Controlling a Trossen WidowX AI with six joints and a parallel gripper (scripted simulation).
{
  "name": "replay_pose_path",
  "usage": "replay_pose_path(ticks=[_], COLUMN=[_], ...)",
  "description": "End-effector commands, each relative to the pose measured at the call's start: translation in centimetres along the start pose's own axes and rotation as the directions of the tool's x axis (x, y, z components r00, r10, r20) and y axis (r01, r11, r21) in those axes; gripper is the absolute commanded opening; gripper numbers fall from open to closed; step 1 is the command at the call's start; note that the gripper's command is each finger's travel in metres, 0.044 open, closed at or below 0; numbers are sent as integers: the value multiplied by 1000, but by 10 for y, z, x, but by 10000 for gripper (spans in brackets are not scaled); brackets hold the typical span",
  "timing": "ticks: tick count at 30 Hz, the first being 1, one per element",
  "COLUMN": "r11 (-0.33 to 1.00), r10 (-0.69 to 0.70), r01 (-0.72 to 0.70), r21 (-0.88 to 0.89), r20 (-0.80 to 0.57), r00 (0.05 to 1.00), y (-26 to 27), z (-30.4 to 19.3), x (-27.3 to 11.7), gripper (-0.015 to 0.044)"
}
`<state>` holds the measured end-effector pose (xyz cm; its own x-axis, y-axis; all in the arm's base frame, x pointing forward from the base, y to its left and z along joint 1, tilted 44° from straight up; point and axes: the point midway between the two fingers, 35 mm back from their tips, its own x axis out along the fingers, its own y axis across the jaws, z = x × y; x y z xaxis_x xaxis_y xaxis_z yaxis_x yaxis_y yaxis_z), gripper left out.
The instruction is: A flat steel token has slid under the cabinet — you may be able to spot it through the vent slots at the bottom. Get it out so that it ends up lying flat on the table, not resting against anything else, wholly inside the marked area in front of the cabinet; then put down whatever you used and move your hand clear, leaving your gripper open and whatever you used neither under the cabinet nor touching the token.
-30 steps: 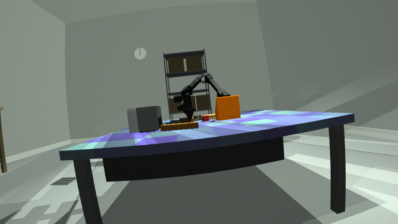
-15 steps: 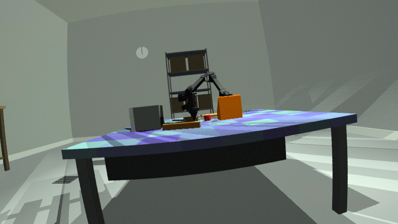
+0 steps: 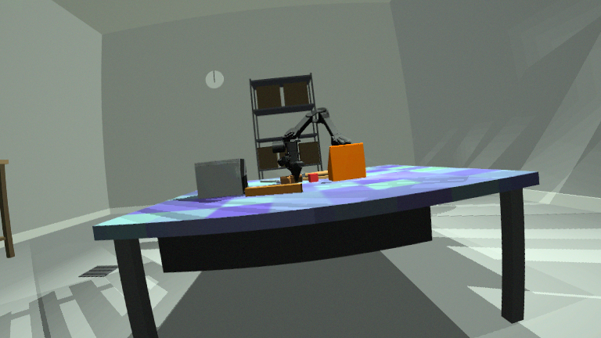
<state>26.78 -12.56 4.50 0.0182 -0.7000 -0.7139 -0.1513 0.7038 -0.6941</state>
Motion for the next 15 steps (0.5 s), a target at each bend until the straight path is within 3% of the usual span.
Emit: replay_pose_path(ticks=[1, 15], r11=[1000, 1000], r10=[2, 2], r01=[-2, -2], r21=[-6, -6], r20=[-2, -3], r00=[1000, 1000], y=[1, -1], z=[-6, -22], x=[1, 1], gripper=[0, 0])
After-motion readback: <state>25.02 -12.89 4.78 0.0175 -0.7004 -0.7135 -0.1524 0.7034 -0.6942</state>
